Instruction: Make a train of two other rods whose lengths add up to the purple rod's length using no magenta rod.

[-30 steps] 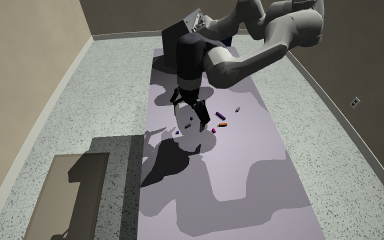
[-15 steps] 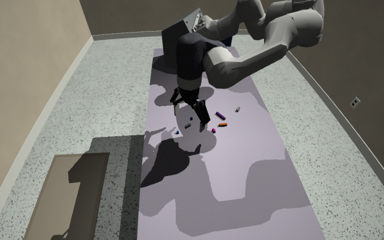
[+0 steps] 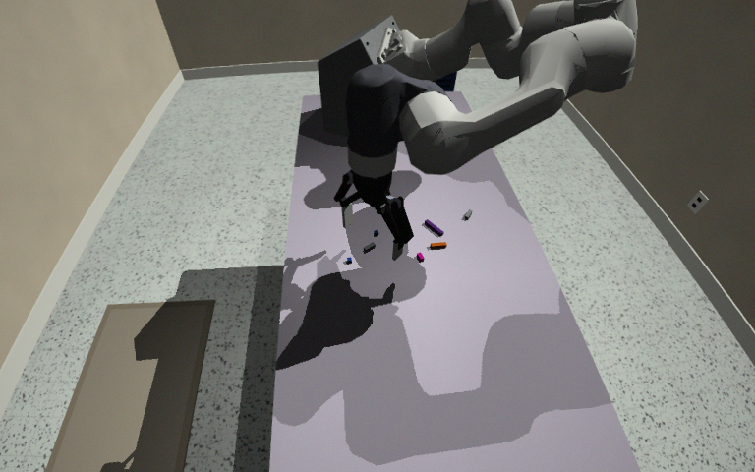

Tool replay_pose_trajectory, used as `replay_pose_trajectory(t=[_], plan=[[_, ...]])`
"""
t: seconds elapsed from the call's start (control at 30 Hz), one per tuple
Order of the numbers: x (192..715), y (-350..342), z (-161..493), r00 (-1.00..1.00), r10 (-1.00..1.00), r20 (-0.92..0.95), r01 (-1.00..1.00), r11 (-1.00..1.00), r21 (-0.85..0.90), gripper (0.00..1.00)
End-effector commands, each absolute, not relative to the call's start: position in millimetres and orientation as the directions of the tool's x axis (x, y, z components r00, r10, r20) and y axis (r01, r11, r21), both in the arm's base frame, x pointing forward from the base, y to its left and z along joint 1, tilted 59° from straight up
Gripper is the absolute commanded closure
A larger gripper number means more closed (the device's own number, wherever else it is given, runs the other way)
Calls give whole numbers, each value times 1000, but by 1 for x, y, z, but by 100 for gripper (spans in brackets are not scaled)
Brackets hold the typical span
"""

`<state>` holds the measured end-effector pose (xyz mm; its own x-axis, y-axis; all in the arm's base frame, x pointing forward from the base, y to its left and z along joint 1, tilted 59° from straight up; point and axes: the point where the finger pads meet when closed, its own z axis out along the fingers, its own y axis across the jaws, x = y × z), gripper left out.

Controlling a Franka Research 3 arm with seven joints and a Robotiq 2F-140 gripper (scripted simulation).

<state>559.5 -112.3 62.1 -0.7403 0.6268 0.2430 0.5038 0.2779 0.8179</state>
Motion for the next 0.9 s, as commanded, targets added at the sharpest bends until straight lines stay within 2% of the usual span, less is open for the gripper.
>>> replay_pose_trajectory(t=[0.0,0.77,0.87], plan=[[559,-111,62,-740,625,249,508,276,816,0],[559,-111,62,-741,624,248,506,277,817,0],[561,-111,64,-783,597,174,438,331,836,0]])
